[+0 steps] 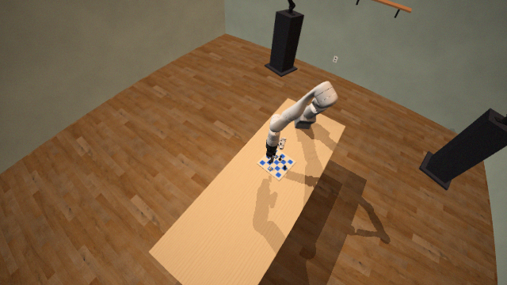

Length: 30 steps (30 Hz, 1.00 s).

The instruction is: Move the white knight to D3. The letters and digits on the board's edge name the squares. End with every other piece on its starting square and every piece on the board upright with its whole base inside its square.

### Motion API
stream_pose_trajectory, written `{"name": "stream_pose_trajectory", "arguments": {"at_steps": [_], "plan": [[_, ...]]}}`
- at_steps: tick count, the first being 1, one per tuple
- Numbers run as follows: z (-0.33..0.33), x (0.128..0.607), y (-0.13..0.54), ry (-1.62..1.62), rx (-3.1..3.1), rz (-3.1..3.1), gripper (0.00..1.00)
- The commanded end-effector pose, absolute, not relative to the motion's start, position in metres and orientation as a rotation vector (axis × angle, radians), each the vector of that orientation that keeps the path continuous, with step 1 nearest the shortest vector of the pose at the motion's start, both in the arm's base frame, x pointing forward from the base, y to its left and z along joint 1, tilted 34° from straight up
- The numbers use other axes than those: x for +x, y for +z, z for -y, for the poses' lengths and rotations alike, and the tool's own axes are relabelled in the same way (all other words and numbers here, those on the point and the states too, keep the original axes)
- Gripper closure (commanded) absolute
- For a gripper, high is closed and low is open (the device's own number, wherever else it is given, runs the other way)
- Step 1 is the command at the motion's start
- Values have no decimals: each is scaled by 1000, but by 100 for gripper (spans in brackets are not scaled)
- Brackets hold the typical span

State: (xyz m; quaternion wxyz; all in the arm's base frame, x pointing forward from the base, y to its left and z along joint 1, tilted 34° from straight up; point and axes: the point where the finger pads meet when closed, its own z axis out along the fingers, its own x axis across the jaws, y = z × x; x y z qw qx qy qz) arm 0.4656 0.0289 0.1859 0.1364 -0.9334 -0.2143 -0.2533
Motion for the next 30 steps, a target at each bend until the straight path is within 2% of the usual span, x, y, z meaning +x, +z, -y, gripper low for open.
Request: {"name": "stream_pose_trajectory", "arguments": {"at_steps": [1, 30], "plan": [[-28, 466, 187, -737, -2703, 620, 0], [-31, 465, 182, -771, -2676, 857, 0]]}}
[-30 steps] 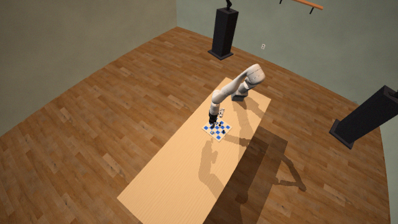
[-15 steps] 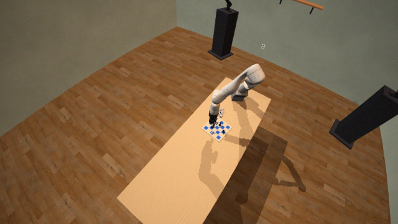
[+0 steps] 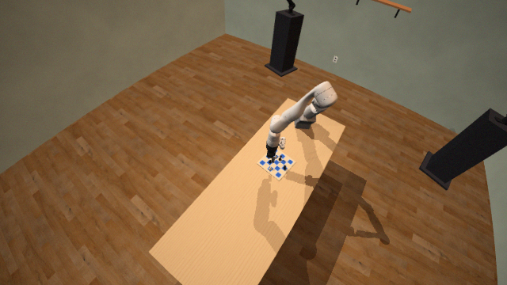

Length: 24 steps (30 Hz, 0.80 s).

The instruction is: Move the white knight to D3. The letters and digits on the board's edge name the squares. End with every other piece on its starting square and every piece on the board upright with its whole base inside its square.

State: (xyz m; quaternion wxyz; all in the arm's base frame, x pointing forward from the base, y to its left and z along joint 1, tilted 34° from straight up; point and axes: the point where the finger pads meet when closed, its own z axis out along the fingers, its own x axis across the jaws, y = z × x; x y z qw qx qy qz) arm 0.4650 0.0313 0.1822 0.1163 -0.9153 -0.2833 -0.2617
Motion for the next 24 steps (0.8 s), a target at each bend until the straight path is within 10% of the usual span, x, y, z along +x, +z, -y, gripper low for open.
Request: {"name": "stream_pose_trajectory", "arguments": {"at_steps": [1, 24], "plan": [[-31, 465, 181, -776, -2671, 892, 0], [-39, 470, 160, -888, -2279, 1964, 0]]}}
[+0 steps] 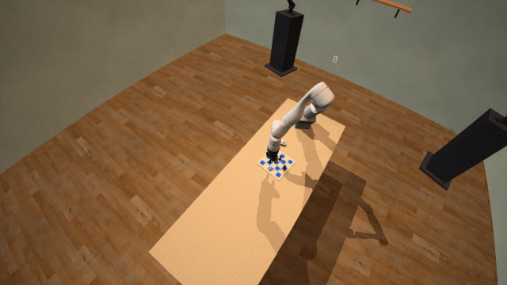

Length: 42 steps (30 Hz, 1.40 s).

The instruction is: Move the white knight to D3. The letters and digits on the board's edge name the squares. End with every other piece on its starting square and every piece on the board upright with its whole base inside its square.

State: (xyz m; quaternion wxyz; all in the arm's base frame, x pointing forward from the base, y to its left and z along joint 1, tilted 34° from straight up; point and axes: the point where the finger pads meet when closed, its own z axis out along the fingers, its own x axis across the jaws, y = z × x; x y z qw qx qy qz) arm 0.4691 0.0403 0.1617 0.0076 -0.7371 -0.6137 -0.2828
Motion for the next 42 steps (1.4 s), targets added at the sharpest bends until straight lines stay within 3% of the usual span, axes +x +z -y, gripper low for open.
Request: {"name": "stream_pose_trajectory", "arguments": {"at_steps": [1, 17, 37, 38, 42], "plan": [[-39, 470, 160, -888, -2279, 1964, 0], [-43, 481, 153, -915, -1831, 2554, 0], [-45, 485, 152, -916, -1688, 2694, 0], [-45, 485, 152, -916, -1688, 2694, 27], [-45, 485, 152, -916, -1688, 2694, 27]]}}
